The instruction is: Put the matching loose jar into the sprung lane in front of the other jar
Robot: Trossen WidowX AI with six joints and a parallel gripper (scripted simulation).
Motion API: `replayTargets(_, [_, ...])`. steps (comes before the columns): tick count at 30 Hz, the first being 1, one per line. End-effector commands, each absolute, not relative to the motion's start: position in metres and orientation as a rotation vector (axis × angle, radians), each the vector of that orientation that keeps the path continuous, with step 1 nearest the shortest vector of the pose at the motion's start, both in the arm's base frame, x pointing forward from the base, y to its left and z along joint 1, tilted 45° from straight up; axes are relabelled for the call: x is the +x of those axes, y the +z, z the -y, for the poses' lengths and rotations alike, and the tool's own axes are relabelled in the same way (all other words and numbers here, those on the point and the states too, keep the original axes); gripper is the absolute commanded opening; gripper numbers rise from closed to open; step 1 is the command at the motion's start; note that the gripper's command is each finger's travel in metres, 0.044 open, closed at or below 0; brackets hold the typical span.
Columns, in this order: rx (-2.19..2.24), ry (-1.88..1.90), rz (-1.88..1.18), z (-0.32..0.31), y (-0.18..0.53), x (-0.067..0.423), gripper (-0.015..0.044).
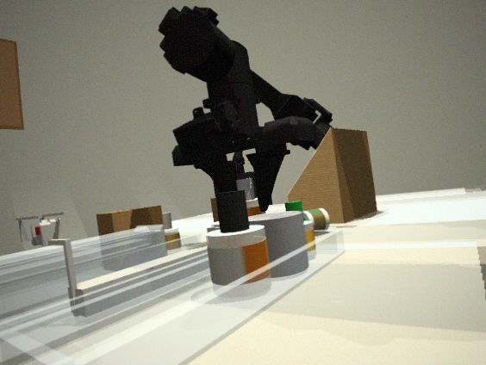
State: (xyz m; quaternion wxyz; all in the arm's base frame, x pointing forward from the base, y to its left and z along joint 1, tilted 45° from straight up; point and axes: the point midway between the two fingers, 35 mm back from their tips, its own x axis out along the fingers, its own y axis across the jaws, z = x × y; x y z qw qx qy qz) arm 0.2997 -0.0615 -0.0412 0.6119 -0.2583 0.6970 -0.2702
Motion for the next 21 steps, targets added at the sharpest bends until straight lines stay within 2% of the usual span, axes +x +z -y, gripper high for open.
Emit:
replayTargets(1, [-0.588,-0.628,-1.572,0.0612,-0.038,0.3135,0.0])
replayTargets(21, [-0.588,-0.629,-1.572,0.061,-0.0368,0.3213,0.0])
